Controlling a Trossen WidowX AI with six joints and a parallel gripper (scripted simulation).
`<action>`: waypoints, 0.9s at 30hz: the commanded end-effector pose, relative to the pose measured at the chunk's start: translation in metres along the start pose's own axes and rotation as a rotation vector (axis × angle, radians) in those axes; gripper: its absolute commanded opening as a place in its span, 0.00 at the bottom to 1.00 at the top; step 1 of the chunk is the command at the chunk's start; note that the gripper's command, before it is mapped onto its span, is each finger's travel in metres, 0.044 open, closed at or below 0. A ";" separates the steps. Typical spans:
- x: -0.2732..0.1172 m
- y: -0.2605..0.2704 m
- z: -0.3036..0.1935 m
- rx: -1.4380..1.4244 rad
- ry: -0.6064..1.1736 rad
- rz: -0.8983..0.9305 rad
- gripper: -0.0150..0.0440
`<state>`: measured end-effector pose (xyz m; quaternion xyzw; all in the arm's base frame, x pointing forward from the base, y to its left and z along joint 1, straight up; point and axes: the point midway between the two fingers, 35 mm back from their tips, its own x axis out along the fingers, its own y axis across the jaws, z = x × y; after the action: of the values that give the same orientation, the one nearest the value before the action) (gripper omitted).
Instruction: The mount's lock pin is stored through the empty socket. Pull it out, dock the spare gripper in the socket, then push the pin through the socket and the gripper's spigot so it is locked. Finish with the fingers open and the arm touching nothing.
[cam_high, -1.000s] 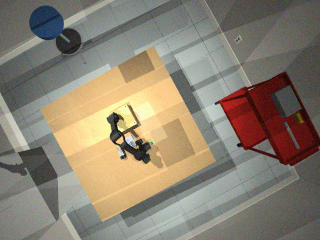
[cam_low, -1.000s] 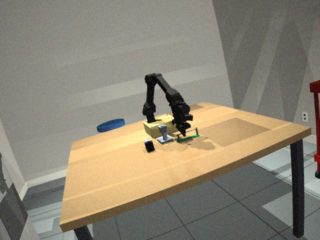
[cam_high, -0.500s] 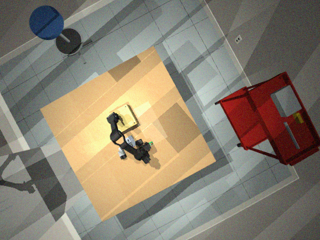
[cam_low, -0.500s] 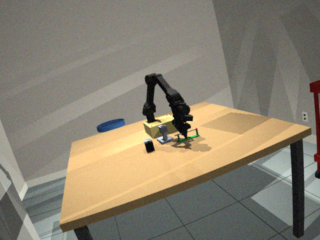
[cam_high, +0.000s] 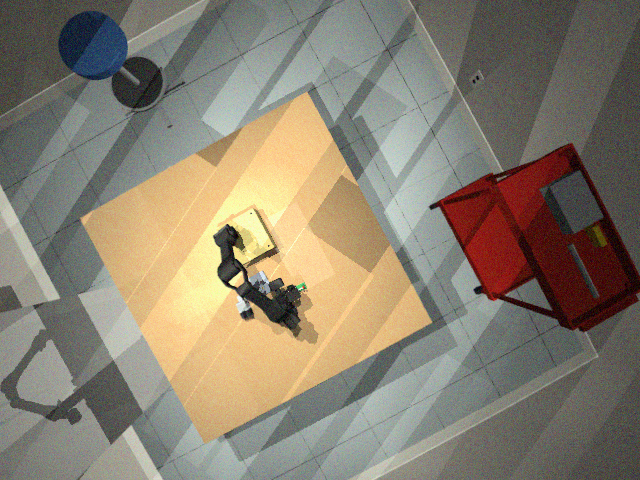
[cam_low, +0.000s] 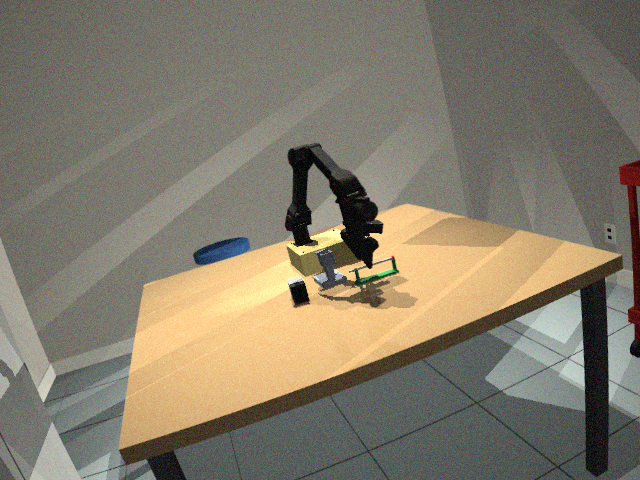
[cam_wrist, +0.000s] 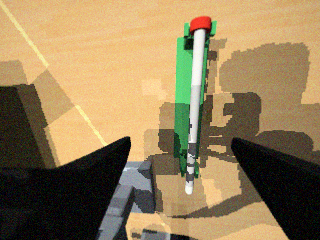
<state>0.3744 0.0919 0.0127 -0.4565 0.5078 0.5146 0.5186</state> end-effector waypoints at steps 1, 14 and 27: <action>-0.011 0.001 0.001 0.000 0.000 -0.001 1.00; -0.037 0.008 0.001 0.002 0.008 0.029 1.00; -0.065 0.014 0.002 0.005 0.016 0.058 1.00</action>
<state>0.3632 0.0895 0.0692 -0.4436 0.5272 0.5253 0.4994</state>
